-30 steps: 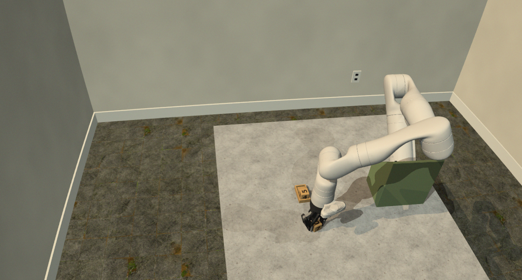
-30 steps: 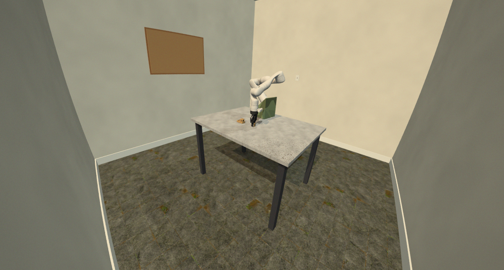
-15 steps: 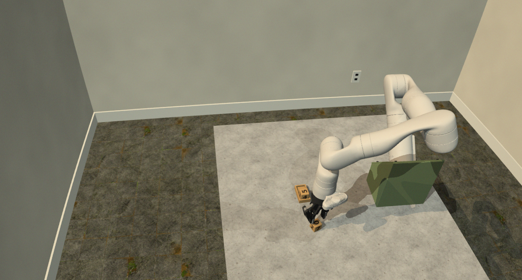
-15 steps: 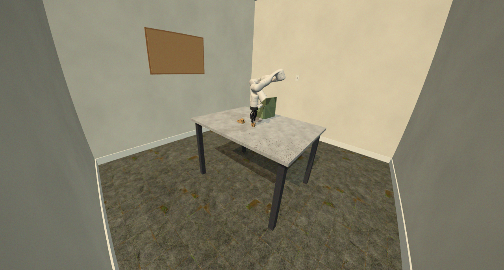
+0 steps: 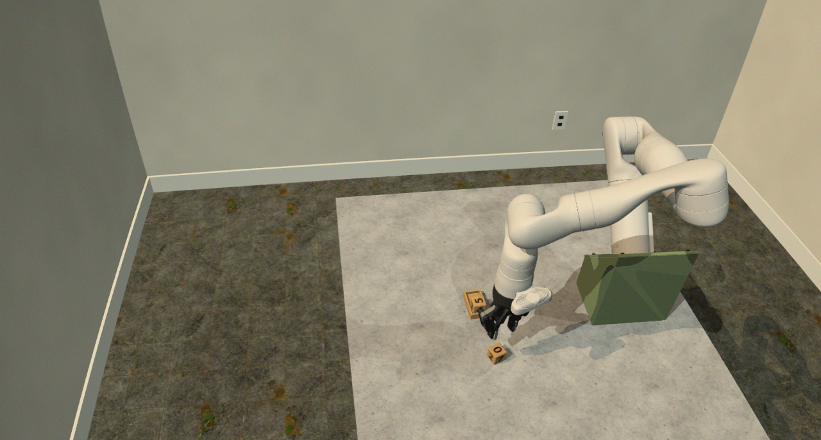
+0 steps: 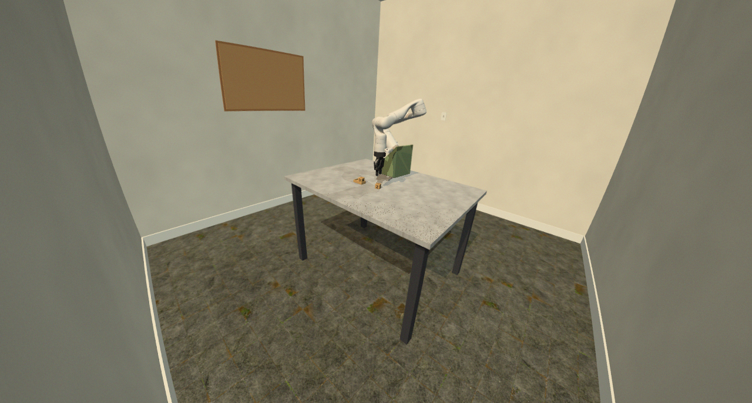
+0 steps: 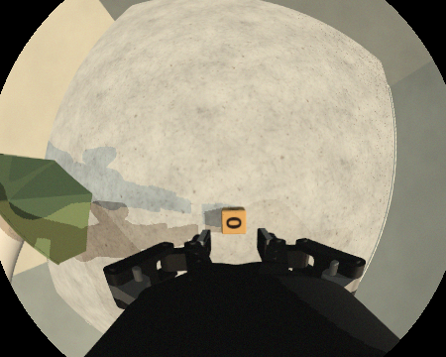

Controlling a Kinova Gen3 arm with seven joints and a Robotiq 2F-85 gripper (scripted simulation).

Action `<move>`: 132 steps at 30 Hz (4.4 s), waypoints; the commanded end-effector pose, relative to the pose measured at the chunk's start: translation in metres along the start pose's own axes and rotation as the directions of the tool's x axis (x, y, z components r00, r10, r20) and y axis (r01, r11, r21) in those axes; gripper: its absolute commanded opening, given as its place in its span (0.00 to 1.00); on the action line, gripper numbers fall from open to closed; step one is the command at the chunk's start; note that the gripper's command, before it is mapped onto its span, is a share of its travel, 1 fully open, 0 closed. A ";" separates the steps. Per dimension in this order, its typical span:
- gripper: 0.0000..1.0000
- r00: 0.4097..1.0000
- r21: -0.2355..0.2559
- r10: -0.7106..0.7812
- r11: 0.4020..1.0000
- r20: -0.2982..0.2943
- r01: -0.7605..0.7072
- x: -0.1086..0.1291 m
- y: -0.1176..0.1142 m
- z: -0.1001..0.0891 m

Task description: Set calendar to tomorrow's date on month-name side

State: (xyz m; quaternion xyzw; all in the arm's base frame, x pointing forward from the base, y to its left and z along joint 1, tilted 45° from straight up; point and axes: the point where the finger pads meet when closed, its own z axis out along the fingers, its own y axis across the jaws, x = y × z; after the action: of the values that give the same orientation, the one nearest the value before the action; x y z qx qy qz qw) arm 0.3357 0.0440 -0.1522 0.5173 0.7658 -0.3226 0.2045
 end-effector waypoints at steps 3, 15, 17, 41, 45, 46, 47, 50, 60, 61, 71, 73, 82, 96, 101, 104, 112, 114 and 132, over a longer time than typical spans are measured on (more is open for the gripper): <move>1.00 1.000 -0.004 -0.001 1.000 -0.003 0.001 0.001 0.001 -0.003; 1.00 1.000 -0.004 -0.001 1.000 -0.003 0.001 0.001 0.001 -0.003; 1.00 1.000 -0.004 -0.001 1.000 -0.003 0.001 0.001 0.001 -0.003; 1.00 0.999 -0.047 -0.034 0.998 0.003 0.034 0.004 0.009 -0.029; 1.00 0.998 -0.081 -0.059 0.995 0.009 0.060 0.005 0.015 -0.051; 1.00 0.998 -0.091 -0.067 0.994 0.012 0.068 0.006 0.016 -0.057; 1.00 0.997 -0.102 -0.075 0.992 0.014 0.076 0.006 0.018 -0.065; 1.00 0.994 -0.139 -0.103 0.985 0.023 0.105 0.008 0.023 -0.089; 1.00 0.979 -0.269 -0.193 0.941 0.063 0.202 0.011 0.030 -0.180; 1.00 0.976 -0.288 -0.205 0.933 0.070 0.216 0.011 0.030 -0.194; 1.00 0.943 -0.447 -0.301 0.831 0.141 0.332 0.003 0.013 -0.316; 1.00 0.932 -0.487 -0.323 0.796 0.162 0.360 -0.002 0.004 -0.349; 1.00 0.883 -0.629 -0.396 0.626 0.251 0.460 -0.040 -0.051 -0.472; 1.00 0.795 -0.758 -0.487 0.344 0.360 0.554 -0.157 -0.143 -0.578; 1.00 0.745 -0.777 -0.540 0.239 0.392 0.583 -0.213 -0.158 -0.580; 1.00 0.732 -0.778 -0.553 0.219 0.398 0.588 -0.223 -0.158 -0.577; 1.00 0.591 -0.759 -0.673 0.067 0.444 0.647 -0.279 -0.127 -0.528; 1.00 0.541 -0.746 -0.707 0.028 0.456 0.665 -0.284 -0.112 -0.509; 1.00 0.011 -0.551 -0.858 -0.320 0.513 0.771 -0.213 -0.002 -0.348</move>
State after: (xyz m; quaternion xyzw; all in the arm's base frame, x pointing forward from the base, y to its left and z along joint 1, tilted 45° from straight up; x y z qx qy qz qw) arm 0.4105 0.1763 0.2630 -0.3164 0.9437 0.0312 0.0917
